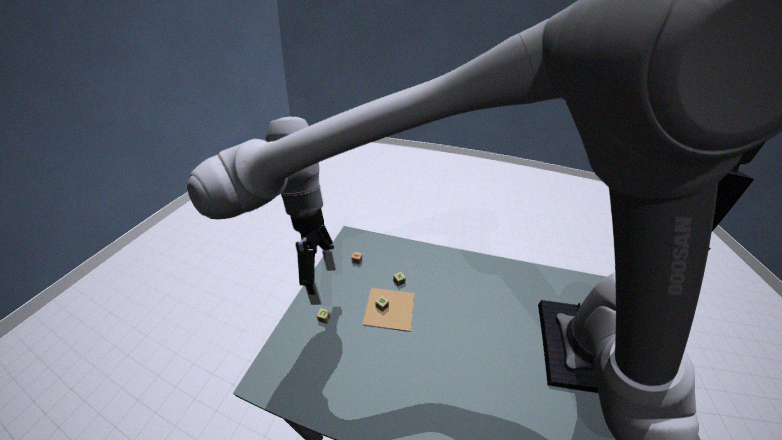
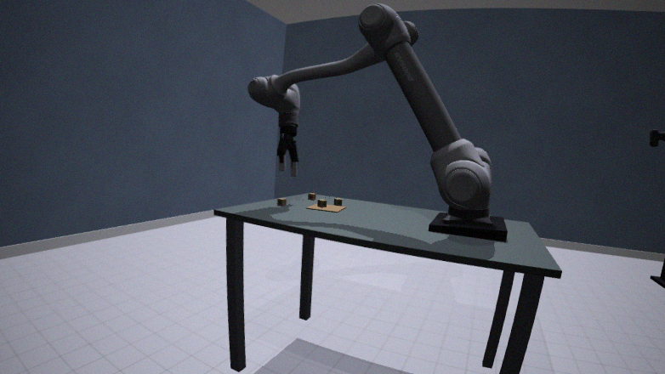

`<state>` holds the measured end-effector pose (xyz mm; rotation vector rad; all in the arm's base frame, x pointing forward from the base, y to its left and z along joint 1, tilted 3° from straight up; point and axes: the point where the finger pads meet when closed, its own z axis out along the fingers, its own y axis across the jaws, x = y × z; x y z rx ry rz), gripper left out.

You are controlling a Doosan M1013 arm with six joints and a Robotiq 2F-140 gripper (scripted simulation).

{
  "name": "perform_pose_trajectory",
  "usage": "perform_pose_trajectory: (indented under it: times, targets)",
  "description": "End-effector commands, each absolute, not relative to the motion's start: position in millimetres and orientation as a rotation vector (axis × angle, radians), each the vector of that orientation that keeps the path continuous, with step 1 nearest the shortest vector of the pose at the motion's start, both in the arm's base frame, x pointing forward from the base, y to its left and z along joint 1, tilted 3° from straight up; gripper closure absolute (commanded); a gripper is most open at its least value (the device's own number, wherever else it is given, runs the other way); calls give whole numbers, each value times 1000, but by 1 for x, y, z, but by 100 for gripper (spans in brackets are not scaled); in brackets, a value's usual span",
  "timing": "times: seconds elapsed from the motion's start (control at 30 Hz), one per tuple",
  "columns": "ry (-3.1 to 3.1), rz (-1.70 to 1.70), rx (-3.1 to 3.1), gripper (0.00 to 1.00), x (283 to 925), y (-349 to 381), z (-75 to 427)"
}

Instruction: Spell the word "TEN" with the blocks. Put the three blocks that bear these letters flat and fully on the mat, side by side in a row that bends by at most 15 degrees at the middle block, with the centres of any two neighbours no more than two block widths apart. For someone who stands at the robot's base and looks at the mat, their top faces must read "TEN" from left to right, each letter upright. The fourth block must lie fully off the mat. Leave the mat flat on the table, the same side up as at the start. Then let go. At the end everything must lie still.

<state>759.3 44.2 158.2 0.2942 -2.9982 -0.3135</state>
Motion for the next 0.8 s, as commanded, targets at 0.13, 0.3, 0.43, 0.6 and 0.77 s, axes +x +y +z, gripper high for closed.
perform_pose_trajectory:
  times: [0.13,0.3,0.43,0.6,0.77]
  targets:
    - [-2958,-313,701,0,745,42,174]
    - [-2911,-305,945,0,741,39,184]
    - [-2868,-298,1110,0,737,38,190]
    - [-2788,-286,1341,0,732,35,199]
    - [-2684,-270,1573,0,727,33,209]
